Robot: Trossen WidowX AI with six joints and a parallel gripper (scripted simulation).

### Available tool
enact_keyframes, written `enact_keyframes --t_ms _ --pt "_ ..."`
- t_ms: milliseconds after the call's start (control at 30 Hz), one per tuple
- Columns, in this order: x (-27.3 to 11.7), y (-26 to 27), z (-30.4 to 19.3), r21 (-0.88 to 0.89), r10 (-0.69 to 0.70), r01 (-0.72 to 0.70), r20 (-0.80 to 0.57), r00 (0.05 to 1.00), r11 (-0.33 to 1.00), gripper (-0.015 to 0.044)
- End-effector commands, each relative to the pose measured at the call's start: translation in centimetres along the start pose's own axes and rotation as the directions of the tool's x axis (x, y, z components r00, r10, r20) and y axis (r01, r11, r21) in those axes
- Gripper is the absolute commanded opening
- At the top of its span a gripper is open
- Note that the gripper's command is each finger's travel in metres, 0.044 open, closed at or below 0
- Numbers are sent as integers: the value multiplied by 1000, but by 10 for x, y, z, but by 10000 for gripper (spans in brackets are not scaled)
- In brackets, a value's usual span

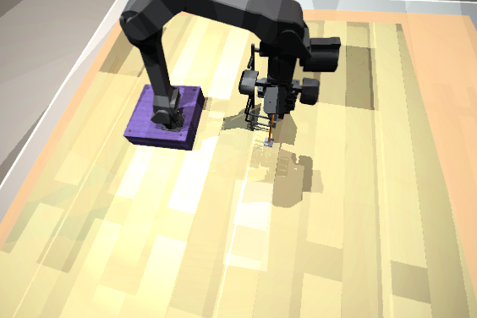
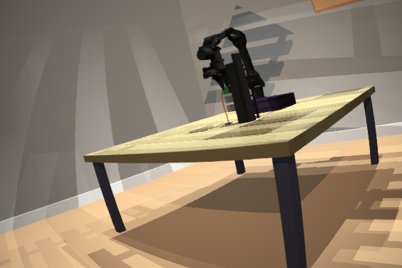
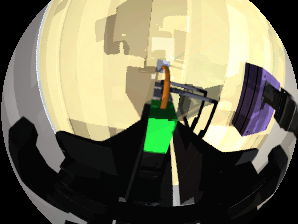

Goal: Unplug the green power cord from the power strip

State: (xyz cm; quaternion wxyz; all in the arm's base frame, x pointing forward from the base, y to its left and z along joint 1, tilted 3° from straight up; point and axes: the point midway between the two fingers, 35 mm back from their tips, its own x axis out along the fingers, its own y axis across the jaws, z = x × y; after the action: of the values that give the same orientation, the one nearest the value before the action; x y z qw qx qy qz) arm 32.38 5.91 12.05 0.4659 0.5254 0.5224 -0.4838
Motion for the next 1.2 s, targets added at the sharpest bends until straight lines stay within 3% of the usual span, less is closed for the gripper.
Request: enact_keyframes --t_ms 0,300,733,867,1000,1167 --pt "-3 0 40 49 0 -4 88 996 999 0" --pt "-3 -2 55 50 -1 -3 90 996 999 0" --pt "-2 -2 37 52 -2 -2 88 996 999 341" --pt "-9 -2 59 52 -2 -3 90 996 999 440" --pt "-19 -5 94 52 -3 -2 94 996 999 440" --pt "-20 -5 96 52 -3 -2 94 996 999 440"
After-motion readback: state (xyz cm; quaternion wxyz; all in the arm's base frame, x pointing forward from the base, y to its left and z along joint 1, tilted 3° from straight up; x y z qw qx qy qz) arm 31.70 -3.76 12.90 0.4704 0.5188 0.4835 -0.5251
